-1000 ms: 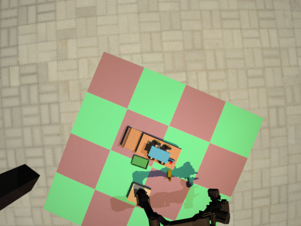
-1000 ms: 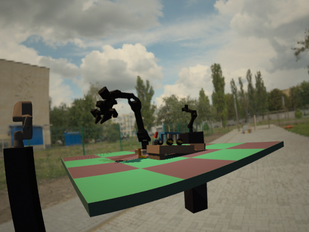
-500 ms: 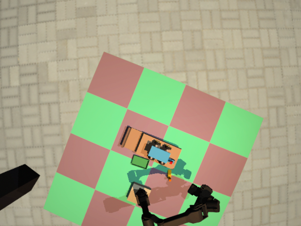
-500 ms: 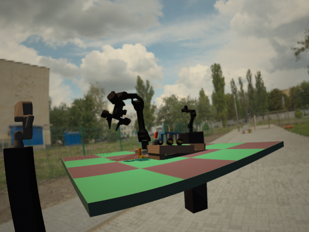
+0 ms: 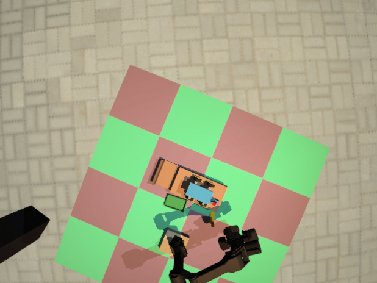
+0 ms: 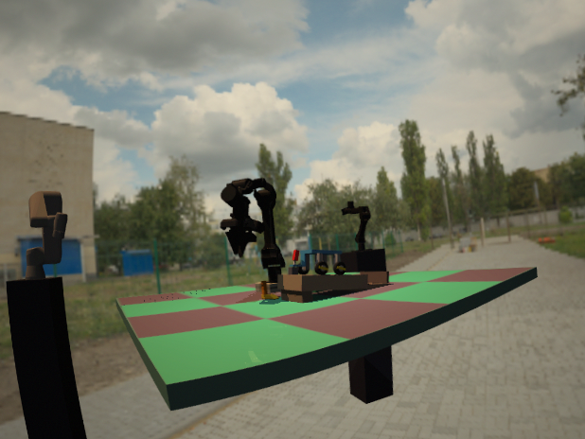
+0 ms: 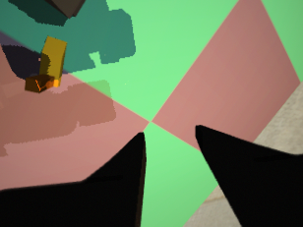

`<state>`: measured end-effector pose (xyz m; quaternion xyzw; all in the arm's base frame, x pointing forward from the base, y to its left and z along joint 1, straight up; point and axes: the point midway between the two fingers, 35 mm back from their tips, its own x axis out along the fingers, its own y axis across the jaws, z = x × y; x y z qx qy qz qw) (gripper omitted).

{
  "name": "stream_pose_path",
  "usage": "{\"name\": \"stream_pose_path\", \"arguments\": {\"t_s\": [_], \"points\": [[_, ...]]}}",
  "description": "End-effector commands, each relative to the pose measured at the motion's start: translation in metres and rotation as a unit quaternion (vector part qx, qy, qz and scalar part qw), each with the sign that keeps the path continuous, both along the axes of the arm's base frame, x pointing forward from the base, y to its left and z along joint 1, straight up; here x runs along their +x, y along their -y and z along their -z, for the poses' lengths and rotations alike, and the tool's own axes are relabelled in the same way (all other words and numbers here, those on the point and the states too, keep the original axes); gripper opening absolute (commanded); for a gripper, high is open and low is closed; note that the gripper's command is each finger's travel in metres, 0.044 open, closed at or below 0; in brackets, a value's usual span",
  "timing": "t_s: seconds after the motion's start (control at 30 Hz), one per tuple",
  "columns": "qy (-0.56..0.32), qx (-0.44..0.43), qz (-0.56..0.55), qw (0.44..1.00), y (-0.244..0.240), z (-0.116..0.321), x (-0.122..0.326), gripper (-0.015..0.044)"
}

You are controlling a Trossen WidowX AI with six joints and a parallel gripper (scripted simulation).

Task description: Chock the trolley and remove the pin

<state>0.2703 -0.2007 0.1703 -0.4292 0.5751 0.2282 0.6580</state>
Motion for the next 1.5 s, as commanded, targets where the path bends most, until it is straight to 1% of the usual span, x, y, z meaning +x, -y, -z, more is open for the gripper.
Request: {"name": "stream_pose_path", "arguments": {"t_s": [0.0, 0.13, 0.27, 0.5, 0.57, 0.77, 1.2, 1.47], "points": [[-0.03, -0.002, -0.09, 0.995, -0.018, 0.007, -0.01, 0.019], [-0.066, -0.003, -0.2, 0.978, -0.037, 0.016, -0.022, 0.019], [-0.098, -0.002, -0.308, 0.946, -0.056, 0.025, -0.034, 0.019], [-0.14, 0.006, -0.489, 0.861, -0.086, 0.039, -0.059, 0.019], [-0.146, 0.009, -0.521, 0.841, -0.092, 0.042, -0.064, 0.019], [-0.146, 0.009, -0.525, 0.838, -0.092, 0.043, -0.064, 0.019], [-0.146, 0.009, -0.525, 0.838, -0.092, 0.085, -0.063, 0.019], [-0.146, 0.009, -0.525, 0.838, -0.092, 0.092, -0.063, 0.019]]}}
